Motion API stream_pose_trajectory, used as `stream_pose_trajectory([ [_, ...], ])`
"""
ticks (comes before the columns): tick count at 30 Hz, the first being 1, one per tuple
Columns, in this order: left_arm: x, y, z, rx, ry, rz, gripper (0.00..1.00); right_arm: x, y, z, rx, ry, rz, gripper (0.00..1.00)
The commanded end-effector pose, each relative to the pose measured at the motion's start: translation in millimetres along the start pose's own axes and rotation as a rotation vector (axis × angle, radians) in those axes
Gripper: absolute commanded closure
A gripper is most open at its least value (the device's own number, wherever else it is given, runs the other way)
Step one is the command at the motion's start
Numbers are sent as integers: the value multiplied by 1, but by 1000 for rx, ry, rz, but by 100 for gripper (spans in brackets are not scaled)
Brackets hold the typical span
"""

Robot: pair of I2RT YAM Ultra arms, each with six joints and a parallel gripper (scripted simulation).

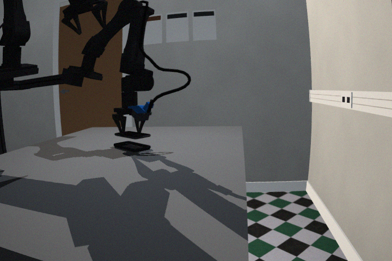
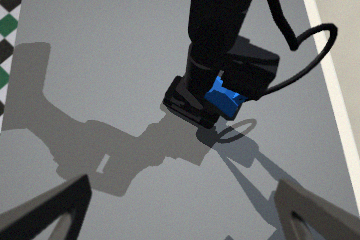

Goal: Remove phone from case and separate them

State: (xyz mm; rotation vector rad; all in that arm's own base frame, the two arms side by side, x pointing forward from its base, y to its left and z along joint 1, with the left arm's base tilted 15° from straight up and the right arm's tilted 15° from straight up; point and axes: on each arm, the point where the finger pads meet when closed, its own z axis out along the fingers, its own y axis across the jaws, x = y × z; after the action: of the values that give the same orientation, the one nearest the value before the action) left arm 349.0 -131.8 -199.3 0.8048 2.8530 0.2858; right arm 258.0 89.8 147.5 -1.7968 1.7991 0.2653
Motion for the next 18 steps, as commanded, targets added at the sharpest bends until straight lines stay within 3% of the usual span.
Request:
stream_pose_trajectory([
  [1, -4, -7, -9, -12, -19, -22, 33, 25, 15, -8, 13, -25, -17, 0],
  [11, 0, -103, -7, -14, -5, -36, 33, 94, 49, -14, 111, -16, 113, 0],
  [18, 3, -133, -7, -1, 11, 1, 33, 108, 60, -15, 139, -15, 163, 0],
])
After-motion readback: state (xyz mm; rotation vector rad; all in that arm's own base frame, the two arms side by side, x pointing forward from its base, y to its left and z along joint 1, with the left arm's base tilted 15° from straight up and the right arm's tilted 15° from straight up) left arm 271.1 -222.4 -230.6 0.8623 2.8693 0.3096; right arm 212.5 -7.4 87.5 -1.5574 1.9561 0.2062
